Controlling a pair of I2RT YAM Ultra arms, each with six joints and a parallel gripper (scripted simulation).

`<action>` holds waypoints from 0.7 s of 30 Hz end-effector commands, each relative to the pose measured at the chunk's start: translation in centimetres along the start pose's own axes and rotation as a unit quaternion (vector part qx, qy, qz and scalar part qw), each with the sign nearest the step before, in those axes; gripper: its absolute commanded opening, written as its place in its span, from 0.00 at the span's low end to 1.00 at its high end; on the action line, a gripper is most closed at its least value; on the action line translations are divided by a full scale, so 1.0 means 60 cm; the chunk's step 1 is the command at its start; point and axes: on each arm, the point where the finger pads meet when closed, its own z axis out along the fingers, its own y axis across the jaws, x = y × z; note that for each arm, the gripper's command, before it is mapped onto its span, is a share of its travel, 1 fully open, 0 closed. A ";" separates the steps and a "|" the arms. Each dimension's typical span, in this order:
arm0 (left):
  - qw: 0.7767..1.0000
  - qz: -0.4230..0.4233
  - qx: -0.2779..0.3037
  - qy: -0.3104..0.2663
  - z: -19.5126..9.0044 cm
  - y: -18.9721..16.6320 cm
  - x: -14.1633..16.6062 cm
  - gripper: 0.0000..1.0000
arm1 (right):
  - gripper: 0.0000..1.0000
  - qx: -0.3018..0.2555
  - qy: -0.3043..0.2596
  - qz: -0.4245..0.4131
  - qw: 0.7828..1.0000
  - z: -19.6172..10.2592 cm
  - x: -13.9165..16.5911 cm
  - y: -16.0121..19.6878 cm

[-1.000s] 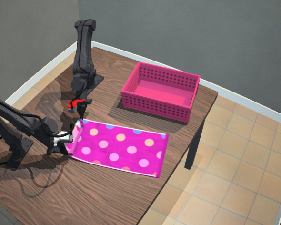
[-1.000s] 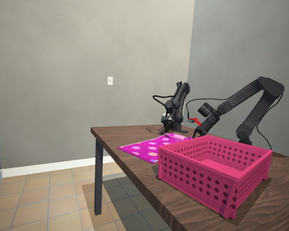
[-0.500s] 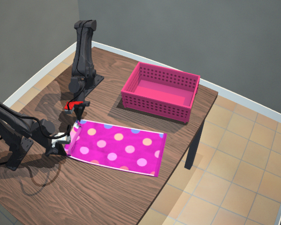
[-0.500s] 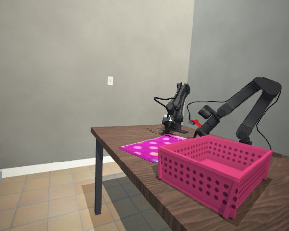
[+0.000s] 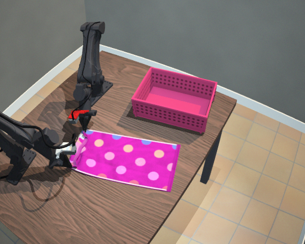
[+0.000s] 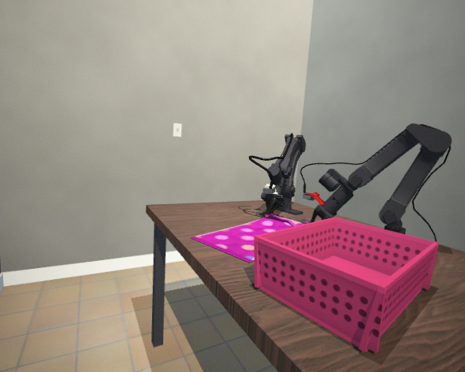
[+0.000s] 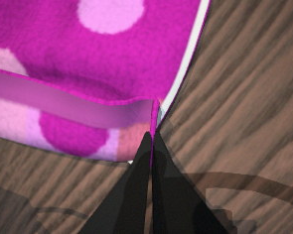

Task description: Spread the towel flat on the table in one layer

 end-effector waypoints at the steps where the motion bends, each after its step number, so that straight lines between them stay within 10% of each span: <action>1: 1.000 0.009 0.011 0.021 0.003 -0.015 0.015 0.00 | 0.00 0.007 0.013 -0.010 1.000 -0.008 0.025 0.000; 7: 1.000 0.005 0.010 -0.007 -0.013 -0.012 -0.018 0.12 | 0.12 0.008 -0.008 -0.007 1.000 -0.021 -0.011 -0.002; 8: 1.000 0.005 0.010 -0.007 -0.023 -0.012 -0.024 0.33 | 0.33 0.008 -0.008 -0.007 1.000 -0.030 -0.018 -0.001; 10: 1.000 0.005 0.010 -0.007 -0.023 -0.012 -0.024 0.33 | 0.33 0.008 -0.008 -0.007 1.000 -0.030 -0.018 -0.001; 11: 1.000 0.005 0.010 -0.007 -0.033 -0.012 -0.031 0.54 | 0.54 0.008 -0.008 -0.007 1.000 -0.040 -0.024 -0.001; 14: 1.000 0.005 0.010 -0.007 -0.037 -0.012 -0.034 0.64 | 0.64 0.008 -0.008 -0.007 1.000 -0.045 -0.027 -0.001; 21: 1.000 0.005 0.010 -0.007 -0.055 -0.012 -0.046 0.64 | 0.64 0.008 -0.008 -0.007 1.000 -0.063 -0.039 -0.001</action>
